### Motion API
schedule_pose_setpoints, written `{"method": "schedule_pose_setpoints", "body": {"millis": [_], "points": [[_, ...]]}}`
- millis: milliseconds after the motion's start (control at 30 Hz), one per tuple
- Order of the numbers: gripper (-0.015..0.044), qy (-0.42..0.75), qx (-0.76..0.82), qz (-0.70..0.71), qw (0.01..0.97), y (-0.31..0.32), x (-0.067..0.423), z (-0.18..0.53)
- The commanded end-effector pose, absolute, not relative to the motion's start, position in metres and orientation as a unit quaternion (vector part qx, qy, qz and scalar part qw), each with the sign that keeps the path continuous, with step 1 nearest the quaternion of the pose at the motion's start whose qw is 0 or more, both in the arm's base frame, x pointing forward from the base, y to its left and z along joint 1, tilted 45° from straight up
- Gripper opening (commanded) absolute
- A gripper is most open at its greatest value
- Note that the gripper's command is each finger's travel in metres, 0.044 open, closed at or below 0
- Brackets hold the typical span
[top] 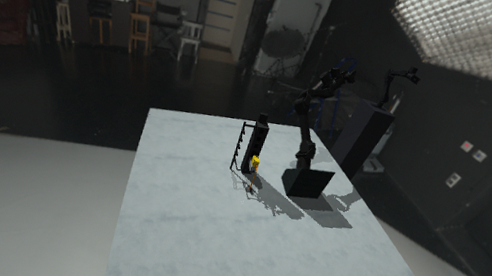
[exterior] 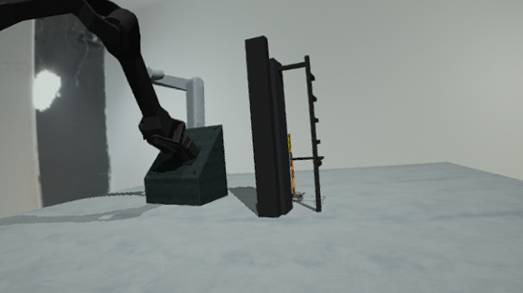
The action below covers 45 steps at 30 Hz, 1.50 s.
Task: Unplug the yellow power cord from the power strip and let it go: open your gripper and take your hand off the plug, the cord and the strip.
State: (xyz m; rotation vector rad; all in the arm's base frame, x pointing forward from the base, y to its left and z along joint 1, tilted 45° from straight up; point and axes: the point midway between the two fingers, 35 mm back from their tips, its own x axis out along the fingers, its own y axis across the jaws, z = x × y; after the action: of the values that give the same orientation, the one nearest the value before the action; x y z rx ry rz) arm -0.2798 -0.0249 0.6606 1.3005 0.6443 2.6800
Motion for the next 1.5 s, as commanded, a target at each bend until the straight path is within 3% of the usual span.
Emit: {"method": "schedule_pose_setpoints", "body": {"millis": [0, 267, 967, 1467], "points": [[0.0374, 0.211, 0.425, 0.879, 0.047, -0.025, -0.28, 0.66], [0.0164, 0.213, 0.366, 0.905, 0.042, -0.044, -0.302, 0.635], [0.016, 0.206, 0.232, 0.939, -0.151, -0.206, -0.294, 0.588], [0.016, 0.156, 0.128, 0.921, -0.333, -0.341, -0.21, 0.537]]}}
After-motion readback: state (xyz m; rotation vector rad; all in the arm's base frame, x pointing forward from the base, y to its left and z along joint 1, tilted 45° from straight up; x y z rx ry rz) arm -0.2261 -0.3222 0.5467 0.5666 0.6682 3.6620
